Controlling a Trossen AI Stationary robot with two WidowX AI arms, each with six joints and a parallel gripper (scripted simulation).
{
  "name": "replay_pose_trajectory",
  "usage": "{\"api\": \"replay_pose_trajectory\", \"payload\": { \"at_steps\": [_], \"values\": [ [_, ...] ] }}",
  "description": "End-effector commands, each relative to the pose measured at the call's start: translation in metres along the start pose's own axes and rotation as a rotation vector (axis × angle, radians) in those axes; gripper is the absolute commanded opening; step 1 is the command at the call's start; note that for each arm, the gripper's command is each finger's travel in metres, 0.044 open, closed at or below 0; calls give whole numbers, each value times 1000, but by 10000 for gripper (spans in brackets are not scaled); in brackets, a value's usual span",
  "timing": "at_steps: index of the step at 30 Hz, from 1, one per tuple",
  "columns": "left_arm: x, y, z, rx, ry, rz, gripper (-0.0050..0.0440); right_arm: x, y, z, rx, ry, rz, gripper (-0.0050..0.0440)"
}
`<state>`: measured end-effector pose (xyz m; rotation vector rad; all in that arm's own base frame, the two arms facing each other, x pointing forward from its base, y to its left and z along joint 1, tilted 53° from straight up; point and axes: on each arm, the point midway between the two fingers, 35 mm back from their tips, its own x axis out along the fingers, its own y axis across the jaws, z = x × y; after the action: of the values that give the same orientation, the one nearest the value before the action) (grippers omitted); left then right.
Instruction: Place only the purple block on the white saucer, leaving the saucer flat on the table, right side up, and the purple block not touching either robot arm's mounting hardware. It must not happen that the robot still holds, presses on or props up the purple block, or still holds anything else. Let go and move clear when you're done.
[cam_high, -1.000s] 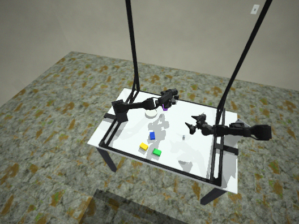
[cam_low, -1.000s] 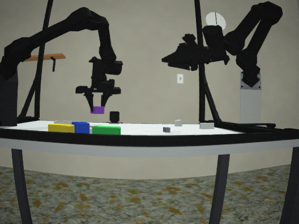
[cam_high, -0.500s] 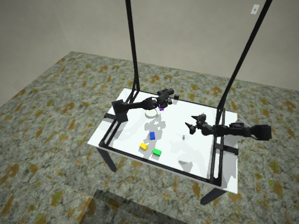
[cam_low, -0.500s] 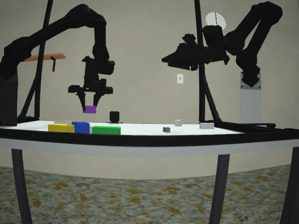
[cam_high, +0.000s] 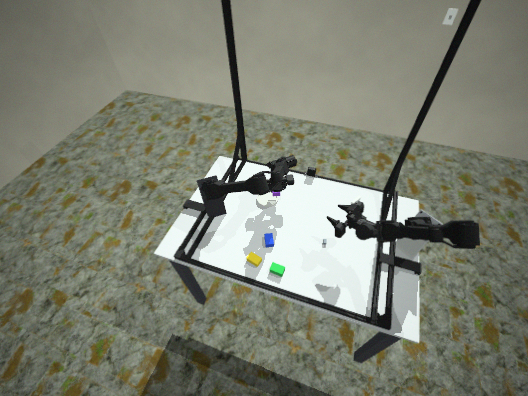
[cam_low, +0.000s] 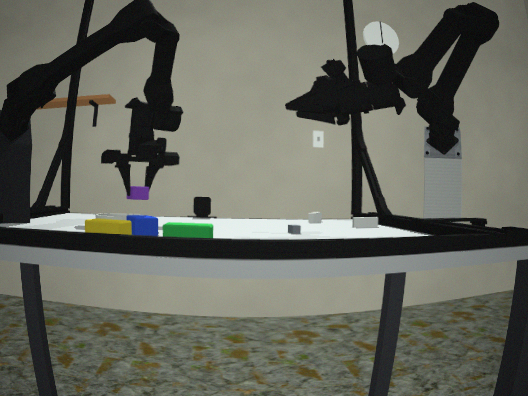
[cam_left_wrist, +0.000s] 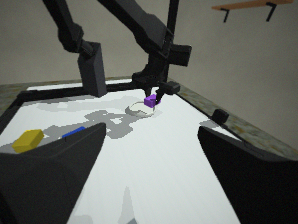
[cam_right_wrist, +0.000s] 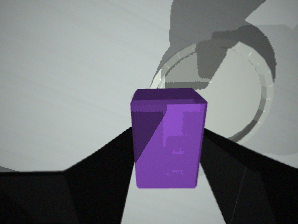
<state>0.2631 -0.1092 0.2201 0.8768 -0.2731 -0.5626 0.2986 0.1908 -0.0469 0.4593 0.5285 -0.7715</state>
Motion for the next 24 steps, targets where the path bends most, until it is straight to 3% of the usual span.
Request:
{"api": "replay_pose_trajectory", "payload": {
  "at_steps": [1, 11, 24],
  "values": [
    [0, 0, 1, 5, -4, -1, 400, -3, -10, 0, 7, 5, 12, 0],
    [0, 0, 1, 5, -4, -1, 400, -2, -47, 2, 7, 4, 12, 0],
    [0, 0, 1, 5, -4, -1, 400, 19, -48, 3, 8, 2, 12, 0]
  ]
}}
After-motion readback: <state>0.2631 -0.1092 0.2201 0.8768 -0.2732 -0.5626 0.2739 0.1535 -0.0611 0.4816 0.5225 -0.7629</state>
